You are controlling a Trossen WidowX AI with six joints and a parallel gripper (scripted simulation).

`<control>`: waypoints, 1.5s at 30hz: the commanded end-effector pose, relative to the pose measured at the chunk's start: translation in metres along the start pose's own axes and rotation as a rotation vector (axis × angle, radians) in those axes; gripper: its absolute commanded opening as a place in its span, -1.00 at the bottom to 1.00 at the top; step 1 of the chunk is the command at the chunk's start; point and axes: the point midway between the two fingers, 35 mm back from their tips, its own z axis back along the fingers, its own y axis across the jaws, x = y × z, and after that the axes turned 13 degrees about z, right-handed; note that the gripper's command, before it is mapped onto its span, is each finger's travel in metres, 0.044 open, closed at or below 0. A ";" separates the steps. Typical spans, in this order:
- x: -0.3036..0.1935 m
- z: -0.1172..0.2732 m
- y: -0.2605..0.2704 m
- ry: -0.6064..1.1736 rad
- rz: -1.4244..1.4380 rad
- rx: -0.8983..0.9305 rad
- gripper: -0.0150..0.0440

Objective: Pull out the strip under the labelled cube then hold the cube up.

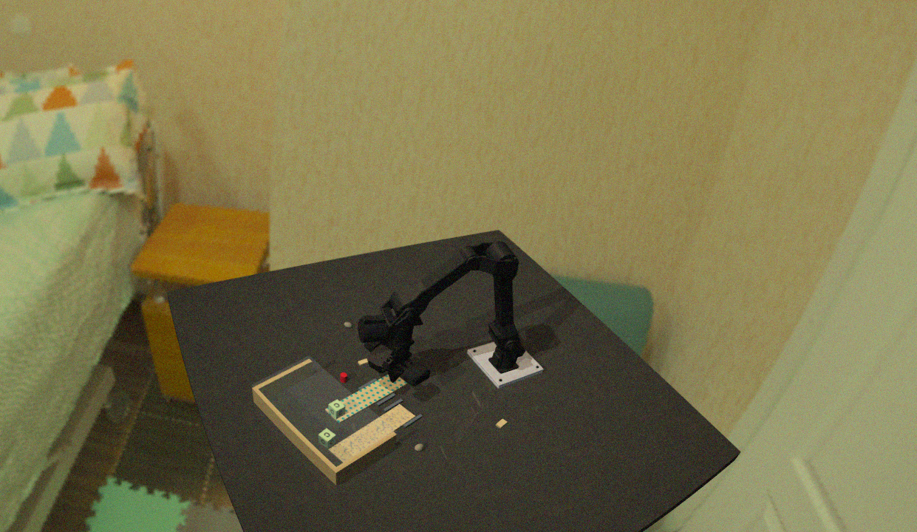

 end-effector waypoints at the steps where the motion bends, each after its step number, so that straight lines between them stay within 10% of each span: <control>1: -0.010 -0.004 0.003 0.015 0.001 0.012 -0.49; 45: -0.078 -0.004 0.018 0.020 0.001 0.012 -0.49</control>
